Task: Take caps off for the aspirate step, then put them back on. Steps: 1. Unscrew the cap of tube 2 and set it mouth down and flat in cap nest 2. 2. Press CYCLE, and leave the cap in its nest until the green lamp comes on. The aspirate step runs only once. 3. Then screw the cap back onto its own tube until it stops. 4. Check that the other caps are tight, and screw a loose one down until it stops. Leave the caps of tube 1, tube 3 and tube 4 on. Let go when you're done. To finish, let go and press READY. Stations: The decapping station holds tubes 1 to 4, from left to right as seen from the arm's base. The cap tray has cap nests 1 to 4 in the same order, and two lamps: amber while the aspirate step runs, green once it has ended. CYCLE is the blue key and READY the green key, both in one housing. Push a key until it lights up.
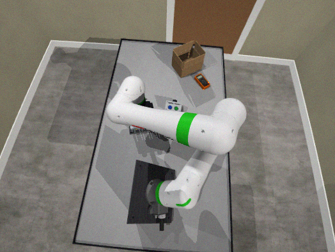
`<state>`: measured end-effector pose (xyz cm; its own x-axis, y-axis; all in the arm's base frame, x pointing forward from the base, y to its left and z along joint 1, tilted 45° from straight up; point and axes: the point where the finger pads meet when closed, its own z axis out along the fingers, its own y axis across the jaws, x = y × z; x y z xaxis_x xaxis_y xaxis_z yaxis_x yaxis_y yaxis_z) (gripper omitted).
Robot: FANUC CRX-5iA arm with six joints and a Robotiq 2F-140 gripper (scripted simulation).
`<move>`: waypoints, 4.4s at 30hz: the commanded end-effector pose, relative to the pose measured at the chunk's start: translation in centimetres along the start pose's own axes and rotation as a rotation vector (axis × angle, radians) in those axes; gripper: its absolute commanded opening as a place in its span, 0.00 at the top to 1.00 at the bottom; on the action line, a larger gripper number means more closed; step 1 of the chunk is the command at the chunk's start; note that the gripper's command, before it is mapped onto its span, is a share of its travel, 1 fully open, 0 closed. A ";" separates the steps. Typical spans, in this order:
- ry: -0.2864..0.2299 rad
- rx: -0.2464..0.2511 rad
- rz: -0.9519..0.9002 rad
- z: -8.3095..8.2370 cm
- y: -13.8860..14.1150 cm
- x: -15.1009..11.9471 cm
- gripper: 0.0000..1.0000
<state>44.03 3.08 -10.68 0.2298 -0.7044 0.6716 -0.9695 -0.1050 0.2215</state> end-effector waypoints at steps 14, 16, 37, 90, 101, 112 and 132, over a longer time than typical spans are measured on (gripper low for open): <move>-0.010 -0.007 -0.460 -0.1 -0.1 0.0 0.59; -0.010 -0.007 -0.460 -0.1 -0.1 0.0 0.59; -0.008 -0.011 0.255 -0.1 -0.1 0.0 0.59; -0.010 -0.008 -0.313 -0.2 -0.1 0.0 0.59; -0.009 -0.008 -0.146 -0.3 -0.1 0.0 0.59; -0.008 -0.009 0.064 -0.7 -0.1 0.0 0.59; -0.008 -0.009 0.064 -0.9 -0.1 0.0 0.70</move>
<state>44.16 3.63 -10.15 0.1665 -0.7148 0.6793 -0.9812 -0.0517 0.1861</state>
